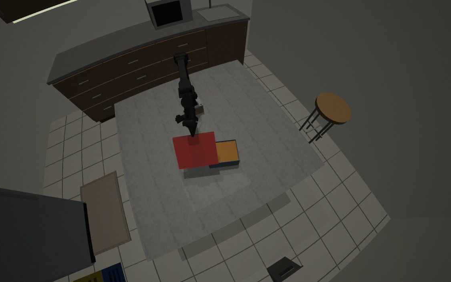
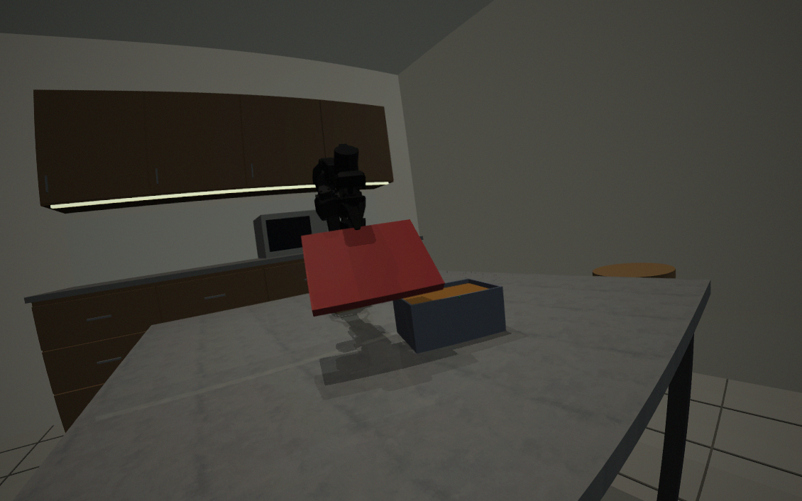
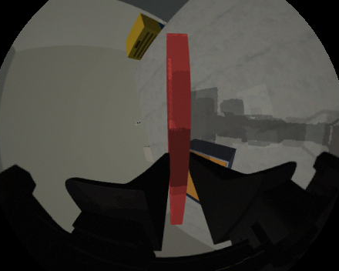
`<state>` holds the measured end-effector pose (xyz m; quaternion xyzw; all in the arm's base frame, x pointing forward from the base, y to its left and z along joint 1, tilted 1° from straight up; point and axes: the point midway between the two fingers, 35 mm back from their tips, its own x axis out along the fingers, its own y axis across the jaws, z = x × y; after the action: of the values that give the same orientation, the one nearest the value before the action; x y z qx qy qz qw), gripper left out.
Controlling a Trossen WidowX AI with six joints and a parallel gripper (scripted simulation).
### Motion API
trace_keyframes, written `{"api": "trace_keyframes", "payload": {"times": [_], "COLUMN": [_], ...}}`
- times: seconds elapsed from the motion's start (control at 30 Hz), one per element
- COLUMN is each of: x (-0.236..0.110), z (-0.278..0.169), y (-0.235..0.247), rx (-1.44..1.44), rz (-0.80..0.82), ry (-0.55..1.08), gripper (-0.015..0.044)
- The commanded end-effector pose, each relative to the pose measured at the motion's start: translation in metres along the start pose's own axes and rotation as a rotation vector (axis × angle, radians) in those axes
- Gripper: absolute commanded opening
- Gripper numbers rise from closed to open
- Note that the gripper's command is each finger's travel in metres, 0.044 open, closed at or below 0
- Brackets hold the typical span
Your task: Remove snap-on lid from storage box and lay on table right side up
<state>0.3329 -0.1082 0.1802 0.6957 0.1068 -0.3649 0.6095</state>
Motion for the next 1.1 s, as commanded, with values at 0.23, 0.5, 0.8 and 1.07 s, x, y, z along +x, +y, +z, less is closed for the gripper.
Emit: {"api": "trace_keyframes", "payload": {"times": [0.23, 0.5, 0.8, 1.07], "x": [-0.004, -0.006, -0.007, -0.009], "z": [0.02, 0.036, 0.054, 0.07], "y": [0.002, 0.001, 0.0, -0.001], "rx": [-0.003, -0.004, -0.006, -0.007], "rz": [0.017, 0.017, 0.016, 0.016], "ry": [0.001, 0.0, -0.001, -0.002], "gripper": [0.0, 0.0, 0.0, 0.0]}}
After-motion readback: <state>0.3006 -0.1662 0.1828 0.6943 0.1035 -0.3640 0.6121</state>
